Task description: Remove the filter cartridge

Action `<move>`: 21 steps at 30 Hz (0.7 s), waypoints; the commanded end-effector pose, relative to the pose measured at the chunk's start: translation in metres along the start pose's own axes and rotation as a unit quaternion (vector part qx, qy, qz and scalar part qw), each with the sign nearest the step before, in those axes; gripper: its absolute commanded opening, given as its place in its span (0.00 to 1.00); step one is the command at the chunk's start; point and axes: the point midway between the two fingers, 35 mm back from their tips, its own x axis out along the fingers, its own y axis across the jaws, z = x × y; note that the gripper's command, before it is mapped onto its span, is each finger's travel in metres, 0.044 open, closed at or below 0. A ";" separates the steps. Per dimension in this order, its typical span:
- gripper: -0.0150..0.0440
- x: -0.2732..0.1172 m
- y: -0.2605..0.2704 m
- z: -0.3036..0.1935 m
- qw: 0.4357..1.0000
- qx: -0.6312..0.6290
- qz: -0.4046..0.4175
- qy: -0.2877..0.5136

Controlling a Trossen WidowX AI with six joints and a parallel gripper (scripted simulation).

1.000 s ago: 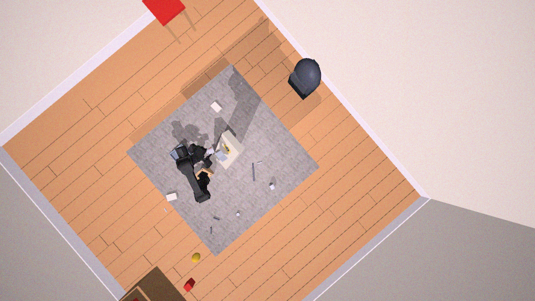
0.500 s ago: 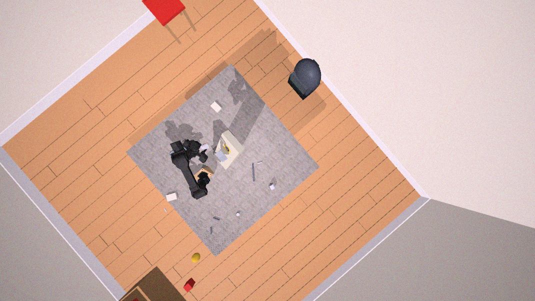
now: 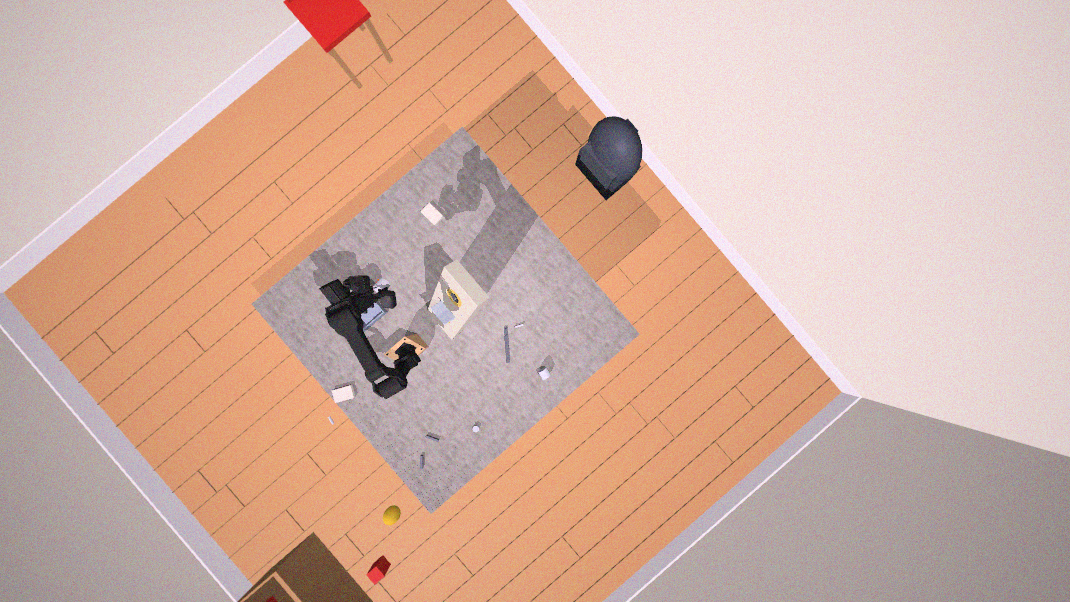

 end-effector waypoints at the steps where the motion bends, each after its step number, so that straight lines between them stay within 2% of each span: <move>1: 0.25 0.006 0.029 -0.003 0.997 -0.072 0.039 -0.008; 6: 0.25 0.010 0.059 -0.007 0.985 -0.154 0.081 -0.022; 13: 0.25 0.012 0.064 -0.010 0.983 -0.163 0.087 -0.023; 21: 0.25 0.032 0.115 -0.048 0.962 -0.238 0.132 -0.026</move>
